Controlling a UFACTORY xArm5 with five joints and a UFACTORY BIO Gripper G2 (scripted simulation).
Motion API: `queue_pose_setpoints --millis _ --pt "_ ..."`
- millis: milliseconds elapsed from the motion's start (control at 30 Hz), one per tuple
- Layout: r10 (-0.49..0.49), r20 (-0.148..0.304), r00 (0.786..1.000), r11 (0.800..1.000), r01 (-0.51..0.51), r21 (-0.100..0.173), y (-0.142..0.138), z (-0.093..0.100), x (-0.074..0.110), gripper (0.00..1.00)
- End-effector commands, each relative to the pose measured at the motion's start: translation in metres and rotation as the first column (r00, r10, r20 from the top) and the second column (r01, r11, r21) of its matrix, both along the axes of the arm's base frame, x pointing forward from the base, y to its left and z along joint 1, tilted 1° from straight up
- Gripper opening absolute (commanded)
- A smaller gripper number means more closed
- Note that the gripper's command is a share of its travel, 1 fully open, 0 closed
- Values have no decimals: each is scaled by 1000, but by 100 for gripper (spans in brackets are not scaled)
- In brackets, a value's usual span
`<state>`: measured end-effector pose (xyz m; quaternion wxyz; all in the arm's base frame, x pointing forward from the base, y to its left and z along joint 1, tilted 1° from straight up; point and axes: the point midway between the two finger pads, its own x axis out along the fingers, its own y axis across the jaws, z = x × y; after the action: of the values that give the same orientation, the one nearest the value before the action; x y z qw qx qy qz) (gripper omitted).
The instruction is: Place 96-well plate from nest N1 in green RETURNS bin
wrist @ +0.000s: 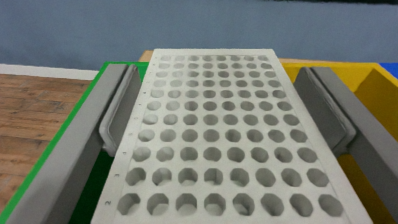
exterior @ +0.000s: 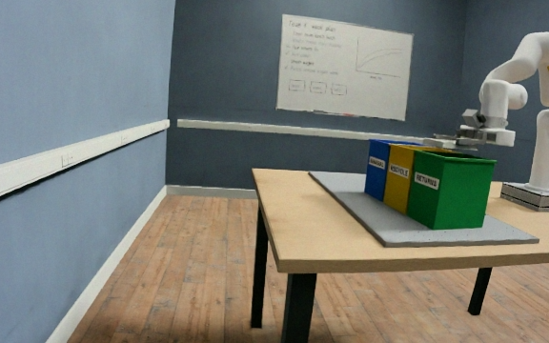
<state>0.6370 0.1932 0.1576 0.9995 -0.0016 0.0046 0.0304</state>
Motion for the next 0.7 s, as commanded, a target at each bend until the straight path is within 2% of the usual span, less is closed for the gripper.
queue_pose_setpoints --millis 0,167,667 --pt "0 7 1000 1000 0 -7 18 2 5 0" --pt "0 7 1000 1000 0 -7 35 2 8 0" --pt "0 7 1000 1000 0 -7 37 2 9 0"
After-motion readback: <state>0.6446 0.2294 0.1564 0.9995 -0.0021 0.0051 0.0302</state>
